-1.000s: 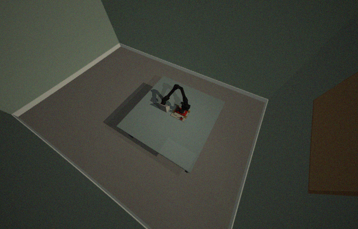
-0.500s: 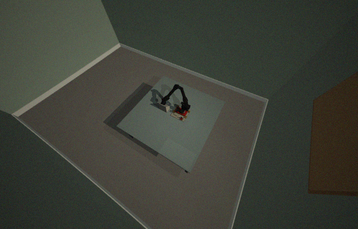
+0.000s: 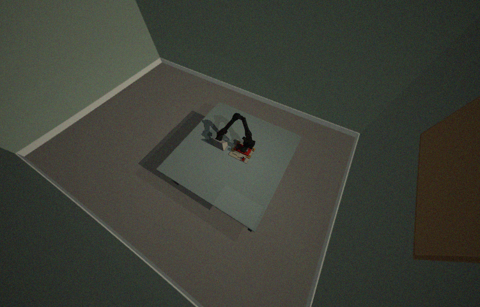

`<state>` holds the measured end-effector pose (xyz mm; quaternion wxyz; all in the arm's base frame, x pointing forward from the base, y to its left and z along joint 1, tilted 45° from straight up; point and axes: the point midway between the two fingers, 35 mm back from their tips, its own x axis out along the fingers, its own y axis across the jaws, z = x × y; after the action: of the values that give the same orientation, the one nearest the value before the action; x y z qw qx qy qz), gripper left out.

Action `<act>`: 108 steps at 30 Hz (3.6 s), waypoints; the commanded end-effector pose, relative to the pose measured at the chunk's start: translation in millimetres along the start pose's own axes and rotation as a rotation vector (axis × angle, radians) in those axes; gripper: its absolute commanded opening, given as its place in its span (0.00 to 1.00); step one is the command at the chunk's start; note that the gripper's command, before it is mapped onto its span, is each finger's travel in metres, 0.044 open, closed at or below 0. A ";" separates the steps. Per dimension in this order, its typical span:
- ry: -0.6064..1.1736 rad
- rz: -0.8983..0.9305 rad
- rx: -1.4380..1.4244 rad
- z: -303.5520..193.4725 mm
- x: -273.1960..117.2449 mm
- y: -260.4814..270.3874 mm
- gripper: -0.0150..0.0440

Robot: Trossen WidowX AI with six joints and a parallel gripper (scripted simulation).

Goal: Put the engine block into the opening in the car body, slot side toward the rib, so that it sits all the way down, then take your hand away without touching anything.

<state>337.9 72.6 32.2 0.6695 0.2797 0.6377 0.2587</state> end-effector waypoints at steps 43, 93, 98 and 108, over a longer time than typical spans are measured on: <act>0.000 0.000 0.000 0.0 0.8 -0.1 1.00; 0.001 0.004 0.007 -0.8 -13.2 -3.3 0.25; 0.001 0.004 0.007 -0.8 -12.3 -3.3 0.25; 0.001 0.004 0.007 -0.8 -10.7 -3.3 0.25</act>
<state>337.3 62.1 38.7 0.6694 0.2804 0.6371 0.2595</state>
